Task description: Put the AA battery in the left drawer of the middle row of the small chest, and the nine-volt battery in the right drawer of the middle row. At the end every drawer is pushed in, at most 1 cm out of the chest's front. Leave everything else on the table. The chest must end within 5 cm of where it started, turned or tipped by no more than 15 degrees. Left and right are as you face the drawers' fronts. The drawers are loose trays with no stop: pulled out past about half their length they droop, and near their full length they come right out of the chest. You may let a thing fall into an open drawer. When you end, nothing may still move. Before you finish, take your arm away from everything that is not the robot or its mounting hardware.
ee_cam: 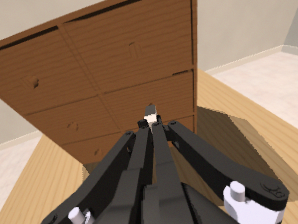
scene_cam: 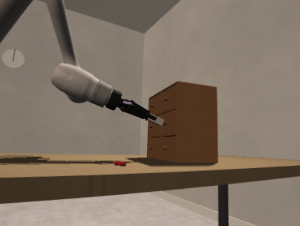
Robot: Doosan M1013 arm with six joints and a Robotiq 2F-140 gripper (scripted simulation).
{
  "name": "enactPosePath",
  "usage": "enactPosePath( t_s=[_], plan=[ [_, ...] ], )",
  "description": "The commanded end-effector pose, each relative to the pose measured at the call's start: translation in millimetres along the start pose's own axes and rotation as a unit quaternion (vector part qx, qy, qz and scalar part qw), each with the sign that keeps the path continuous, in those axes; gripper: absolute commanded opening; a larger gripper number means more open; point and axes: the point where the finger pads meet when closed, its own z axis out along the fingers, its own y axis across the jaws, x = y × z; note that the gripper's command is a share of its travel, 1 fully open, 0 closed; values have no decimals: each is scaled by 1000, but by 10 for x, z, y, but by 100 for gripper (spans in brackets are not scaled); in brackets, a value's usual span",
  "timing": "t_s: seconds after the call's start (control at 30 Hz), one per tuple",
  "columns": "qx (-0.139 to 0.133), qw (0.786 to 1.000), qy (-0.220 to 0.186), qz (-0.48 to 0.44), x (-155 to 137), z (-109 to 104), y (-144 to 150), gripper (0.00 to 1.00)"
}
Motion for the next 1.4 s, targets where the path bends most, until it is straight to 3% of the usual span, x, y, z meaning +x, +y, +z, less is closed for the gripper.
enactPosePath(
  t_s=[0.0, 0.63, 1.0, 1.37],
  plan=[
    [0, 1000, 0, 0, 1, 0, 0, 0],
    [0, 1000, 0, 0, -5, -17, 0, 0],
    [0, 1000, 0, 0, -157, -434, 0, 0],
    [0, 1000, 0, 0, -167, -547, 0, 0]
  ],
)
